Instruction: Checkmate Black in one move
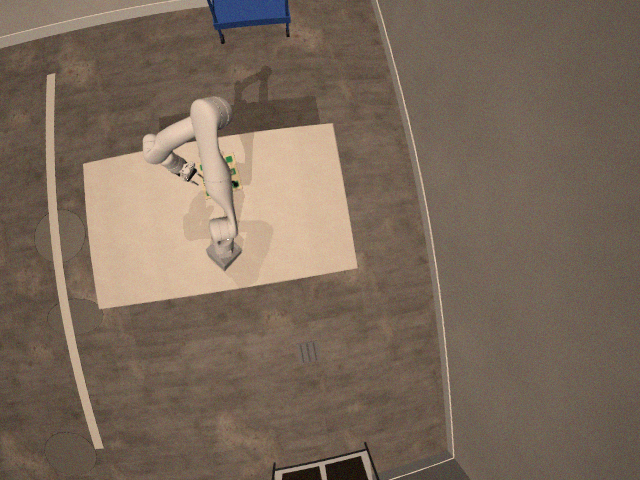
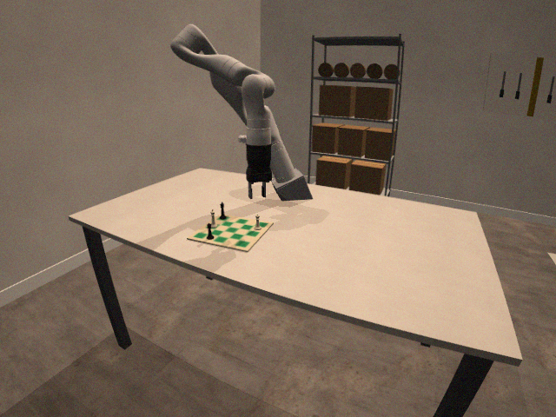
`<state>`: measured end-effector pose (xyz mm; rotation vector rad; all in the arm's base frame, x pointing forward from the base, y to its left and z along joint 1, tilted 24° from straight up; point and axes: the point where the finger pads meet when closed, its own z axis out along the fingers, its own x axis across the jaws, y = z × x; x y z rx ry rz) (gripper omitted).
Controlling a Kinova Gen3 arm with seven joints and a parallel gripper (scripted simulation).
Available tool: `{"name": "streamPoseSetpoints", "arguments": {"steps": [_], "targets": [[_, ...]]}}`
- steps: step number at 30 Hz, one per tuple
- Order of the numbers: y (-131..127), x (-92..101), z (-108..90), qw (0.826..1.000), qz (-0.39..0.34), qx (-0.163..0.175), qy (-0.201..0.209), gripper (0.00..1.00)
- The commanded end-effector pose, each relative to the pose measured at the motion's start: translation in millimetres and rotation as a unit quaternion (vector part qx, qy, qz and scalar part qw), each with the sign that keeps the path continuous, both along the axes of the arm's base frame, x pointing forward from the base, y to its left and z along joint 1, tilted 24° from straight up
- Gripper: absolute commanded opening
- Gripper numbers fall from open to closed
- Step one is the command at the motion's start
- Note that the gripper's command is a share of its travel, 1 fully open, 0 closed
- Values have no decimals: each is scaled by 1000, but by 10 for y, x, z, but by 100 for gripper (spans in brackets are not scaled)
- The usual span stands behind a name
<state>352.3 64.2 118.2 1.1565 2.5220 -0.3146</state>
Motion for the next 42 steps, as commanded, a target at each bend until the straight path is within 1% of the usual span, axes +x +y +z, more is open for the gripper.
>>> {"name": "streamPoseSetpoints", "arguments": {"steps": [1, 14, 27, 42], "targets": [[5, 3, 5, 1000, 0, 0, -1, 79], [0, 6, -9, 1000, 0, 0, -1, 79], [-35, 28, -102, 1000, 0, 0, -1, 79], [-113, 80, -316, 1000, 0, 0, -1, 79]]}}
